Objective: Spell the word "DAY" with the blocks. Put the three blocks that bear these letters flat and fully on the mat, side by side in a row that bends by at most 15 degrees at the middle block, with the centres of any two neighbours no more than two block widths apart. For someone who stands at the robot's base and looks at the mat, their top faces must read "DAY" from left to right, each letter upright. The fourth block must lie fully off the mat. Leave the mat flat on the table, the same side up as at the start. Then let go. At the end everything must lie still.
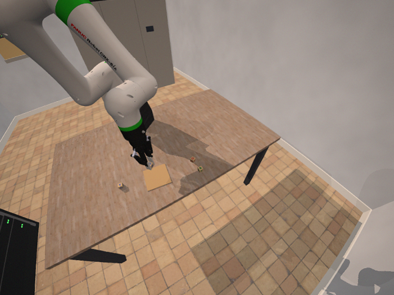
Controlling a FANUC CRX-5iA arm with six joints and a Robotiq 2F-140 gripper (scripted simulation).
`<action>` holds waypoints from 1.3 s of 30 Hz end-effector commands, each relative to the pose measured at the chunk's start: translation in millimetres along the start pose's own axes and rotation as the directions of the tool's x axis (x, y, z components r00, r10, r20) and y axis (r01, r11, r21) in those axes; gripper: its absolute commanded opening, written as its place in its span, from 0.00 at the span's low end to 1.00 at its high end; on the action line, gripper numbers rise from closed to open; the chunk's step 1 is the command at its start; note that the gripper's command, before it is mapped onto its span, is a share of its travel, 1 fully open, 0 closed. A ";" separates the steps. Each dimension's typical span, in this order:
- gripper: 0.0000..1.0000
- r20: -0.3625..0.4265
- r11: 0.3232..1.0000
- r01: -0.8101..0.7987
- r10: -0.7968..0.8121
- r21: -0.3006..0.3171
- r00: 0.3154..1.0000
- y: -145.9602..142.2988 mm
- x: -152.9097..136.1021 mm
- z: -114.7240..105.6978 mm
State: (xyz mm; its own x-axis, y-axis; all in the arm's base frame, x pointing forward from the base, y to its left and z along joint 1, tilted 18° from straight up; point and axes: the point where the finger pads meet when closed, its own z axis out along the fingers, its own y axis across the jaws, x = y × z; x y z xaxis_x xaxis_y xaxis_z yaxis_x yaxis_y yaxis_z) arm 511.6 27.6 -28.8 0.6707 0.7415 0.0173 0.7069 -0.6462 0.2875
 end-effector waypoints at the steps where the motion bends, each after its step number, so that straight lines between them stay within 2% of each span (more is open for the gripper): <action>1: 0.13 0.000 0.990 -0.138 0.138 -0.016 0.990 -1.6 2.2 -0.1; 7: 0.13 -0.003 0.947 -0.320 0.320 -0.016 0.947 -4.0 5.1 -0.2; 13: 0.13 -0.006 0.871 -0.491 0.491 -0.015 0.871 -6.4 8.0 -0.2; 15: 0.13 -0.006 0.871 -0.491 0.491 -0.015 0.871 -6.4 8.0 -0.2; 16: 0.13 -0.007 0.824 -0.566 0.566 -0.014 0.824 -7.5 9.3 -0.2; 22: 0.13 -0.009 0.715 -0.699 0.699 -0.013 0.715 -9.7 11.9 -0.2; 30: 0.13 -0.012 0.519 -0.855 0.854 -0.010 0.519 -13.0 15.7 -0.3; 32: 0.13 -0.012 0.519 -0.855 0.854 -0.010 0.519 -13.0 15.7 -0.3; 33: 0.13 -0.013 0.441 -0.898 0.897 -0.009 0.441 -14.1 17.0 -0.3; 39: 0.13 -0.014 0.281 -0.960 0.960 -0.006 0.281 -16.4 19.6 -0.4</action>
State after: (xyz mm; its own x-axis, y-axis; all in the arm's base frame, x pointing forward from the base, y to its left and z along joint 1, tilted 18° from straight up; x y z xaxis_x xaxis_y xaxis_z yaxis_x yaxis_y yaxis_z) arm 512.9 50.8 -32.7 0.9096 -0.3147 0.2713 -0.3504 -0.9319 0.0939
